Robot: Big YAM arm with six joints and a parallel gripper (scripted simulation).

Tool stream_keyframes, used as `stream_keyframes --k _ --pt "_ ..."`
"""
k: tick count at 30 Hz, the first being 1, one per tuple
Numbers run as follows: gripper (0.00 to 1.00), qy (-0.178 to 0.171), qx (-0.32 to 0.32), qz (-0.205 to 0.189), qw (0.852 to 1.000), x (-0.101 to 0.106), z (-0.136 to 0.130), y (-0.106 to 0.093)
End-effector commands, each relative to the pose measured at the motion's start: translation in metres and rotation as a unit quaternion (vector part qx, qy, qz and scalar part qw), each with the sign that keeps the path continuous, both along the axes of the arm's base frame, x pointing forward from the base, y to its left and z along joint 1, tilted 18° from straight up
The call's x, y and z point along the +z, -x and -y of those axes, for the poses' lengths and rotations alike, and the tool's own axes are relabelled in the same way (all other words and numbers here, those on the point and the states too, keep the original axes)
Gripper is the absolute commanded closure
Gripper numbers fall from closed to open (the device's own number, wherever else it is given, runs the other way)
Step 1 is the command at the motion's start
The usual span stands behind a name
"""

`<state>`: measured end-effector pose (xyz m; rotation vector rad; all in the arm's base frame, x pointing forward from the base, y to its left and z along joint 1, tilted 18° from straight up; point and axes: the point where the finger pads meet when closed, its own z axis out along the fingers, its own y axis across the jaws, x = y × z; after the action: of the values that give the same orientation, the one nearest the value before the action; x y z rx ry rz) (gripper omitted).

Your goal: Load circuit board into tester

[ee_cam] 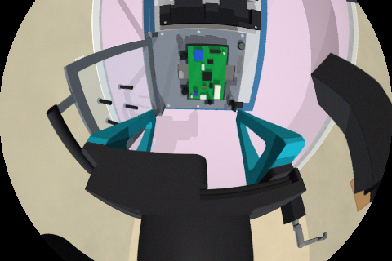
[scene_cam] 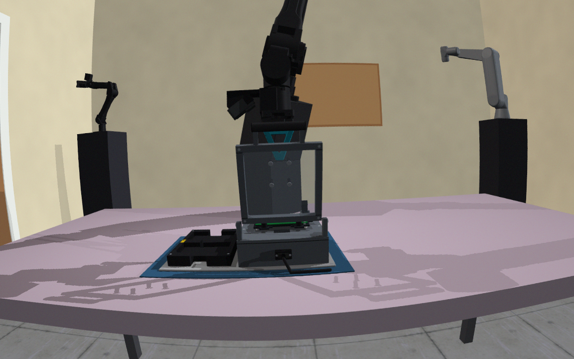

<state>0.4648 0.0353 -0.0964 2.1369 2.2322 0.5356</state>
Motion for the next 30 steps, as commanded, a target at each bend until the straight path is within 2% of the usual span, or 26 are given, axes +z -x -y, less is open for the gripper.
stream_keyframes --k 1,14,18,25,30 --pt "0.08 0.002 0.001 -0.007 1.0 0.012 0.009 0.008" --pt "0.08 0.002 0.002 -0.004 1.0 0.071 0.024 0.02" --pt "0.08 0.002 0.002 -0.009 1.0 0.074 0.025 0.022" --pt "0.08 0.003 0.002 -0.002 1.0 0.095 0.03 0.021" --pt "0.08 0.003 0.002 0.002 1.0 0.102 0.031 0.019"
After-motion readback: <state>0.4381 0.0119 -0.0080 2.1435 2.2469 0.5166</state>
